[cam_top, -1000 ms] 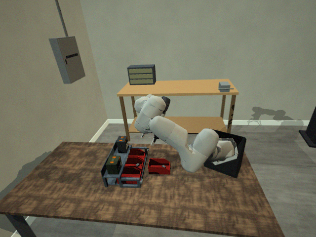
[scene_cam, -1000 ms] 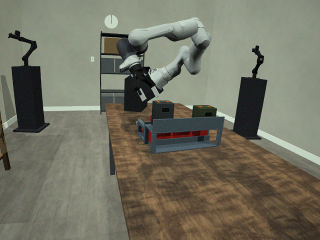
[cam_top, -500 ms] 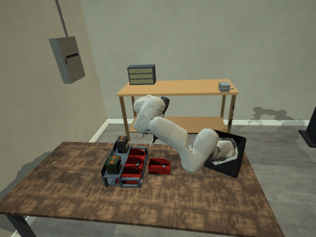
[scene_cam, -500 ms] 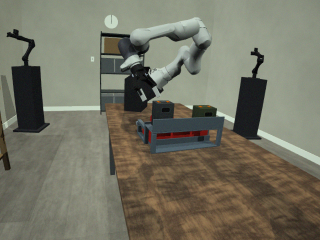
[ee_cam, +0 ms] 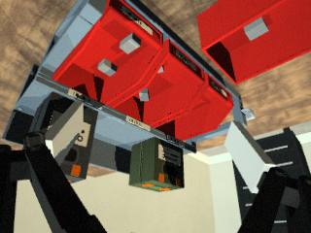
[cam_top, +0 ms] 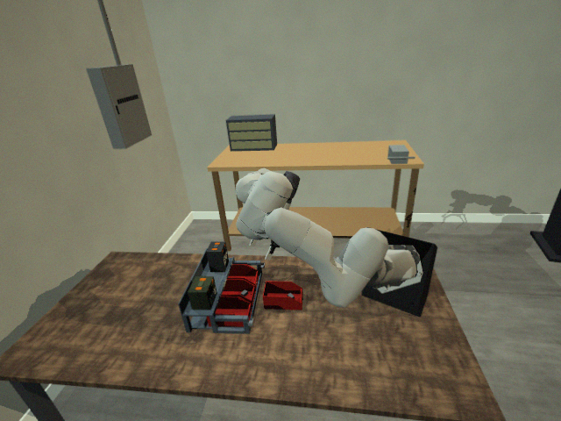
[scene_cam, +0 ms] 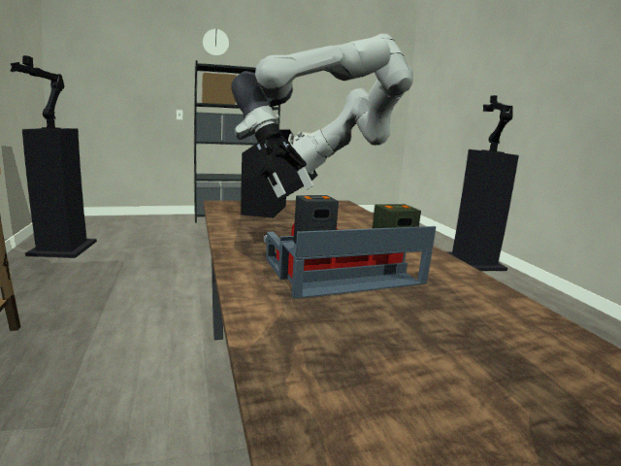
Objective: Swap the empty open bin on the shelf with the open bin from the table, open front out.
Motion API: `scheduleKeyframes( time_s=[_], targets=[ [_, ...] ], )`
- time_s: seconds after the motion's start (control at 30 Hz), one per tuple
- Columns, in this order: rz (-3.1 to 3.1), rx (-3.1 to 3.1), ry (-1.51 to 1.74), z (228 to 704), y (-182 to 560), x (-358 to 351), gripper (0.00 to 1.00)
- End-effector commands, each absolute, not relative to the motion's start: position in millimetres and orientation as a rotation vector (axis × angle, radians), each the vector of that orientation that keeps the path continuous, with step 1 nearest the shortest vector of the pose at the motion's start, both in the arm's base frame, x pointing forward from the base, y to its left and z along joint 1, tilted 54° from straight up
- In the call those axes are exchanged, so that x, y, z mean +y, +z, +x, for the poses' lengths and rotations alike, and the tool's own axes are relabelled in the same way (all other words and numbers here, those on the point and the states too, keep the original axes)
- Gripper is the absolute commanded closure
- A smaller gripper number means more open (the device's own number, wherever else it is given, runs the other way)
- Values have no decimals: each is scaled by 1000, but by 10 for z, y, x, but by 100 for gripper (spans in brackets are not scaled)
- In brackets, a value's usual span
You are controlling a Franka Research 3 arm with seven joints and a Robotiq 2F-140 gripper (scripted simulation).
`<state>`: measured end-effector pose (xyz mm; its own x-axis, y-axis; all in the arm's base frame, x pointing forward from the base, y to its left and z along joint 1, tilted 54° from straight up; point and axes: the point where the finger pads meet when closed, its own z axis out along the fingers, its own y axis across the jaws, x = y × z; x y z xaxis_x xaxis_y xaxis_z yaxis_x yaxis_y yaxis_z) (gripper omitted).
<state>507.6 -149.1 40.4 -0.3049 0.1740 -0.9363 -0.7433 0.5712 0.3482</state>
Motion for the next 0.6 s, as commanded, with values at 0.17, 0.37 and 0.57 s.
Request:
scheduleKeyframes(
  time_s=[0.17, 0.37, 0.57],
  targets=[
    [-455, 1675, 997, 5107, 431, -1488, 0],
    [-455, 1675, 997, 5107, 431, -1488, 0],
    [-437, 1701, 1008, 5130, 461, -1469, 0]
  ],
)
